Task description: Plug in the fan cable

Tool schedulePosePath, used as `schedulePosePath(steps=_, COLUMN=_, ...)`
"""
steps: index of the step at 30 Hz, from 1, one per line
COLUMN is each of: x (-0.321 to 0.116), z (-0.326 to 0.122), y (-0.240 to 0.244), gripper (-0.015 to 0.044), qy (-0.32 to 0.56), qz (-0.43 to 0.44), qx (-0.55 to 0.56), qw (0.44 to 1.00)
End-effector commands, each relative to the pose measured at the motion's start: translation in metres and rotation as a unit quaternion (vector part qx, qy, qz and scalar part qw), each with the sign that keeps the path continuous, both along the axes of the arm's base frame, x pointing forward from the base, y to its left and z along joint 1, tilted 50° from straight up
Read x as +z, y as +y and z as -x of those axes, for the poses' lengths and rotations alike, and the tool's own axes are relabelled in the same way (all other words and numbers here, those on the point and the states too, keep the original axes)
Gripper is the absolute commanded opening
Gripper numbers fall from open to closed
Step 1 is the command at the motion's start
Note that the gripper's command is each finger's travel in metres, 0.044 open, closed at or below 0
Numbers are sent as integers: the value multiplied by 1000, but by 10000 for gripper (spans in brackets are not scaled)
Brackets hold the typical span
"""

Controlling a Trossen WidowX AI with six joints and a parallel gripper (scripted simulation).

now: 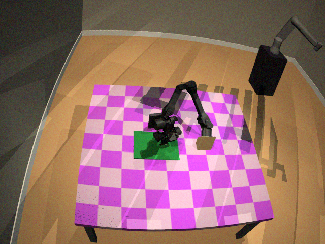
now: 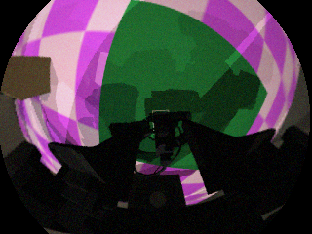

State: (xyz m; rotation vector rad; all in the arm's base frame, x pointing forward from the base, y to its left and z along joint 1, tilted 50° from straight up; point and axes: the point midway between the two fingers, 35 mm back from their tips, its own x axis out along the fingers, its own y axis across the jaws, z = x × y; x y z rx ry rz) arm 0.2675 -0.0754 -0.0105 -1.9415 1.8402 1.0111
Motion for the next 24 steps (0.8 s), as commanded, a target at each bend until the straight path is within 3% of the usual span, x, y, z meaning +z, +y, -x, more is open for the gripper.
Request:
schedulePosePath(steps=1, x=5, z=-2, y=7, gripper=260, qy=0, qz=-1, qx=0, qw=1000)
schedulePosePath(steps=5, x=34, z=-4, y=40, gripper=260, qy=1, qz=0, qx=0, qw=1000)
schedulePosePath(steps=10, x=33, z=-3, y=44, gripper=260, qy=2, qz=0, qx=0, qw=1000)
schedulePosePath(steps=17, x=-43, z=27, y=114, gripper=260, qy=1, qz=-5, qx=0, qw=1000)
schedulePosePath(steps=24, x=-51, z=32, y=120, gripper=260, qy=1, qz=-3, qx=0, qw=1000)
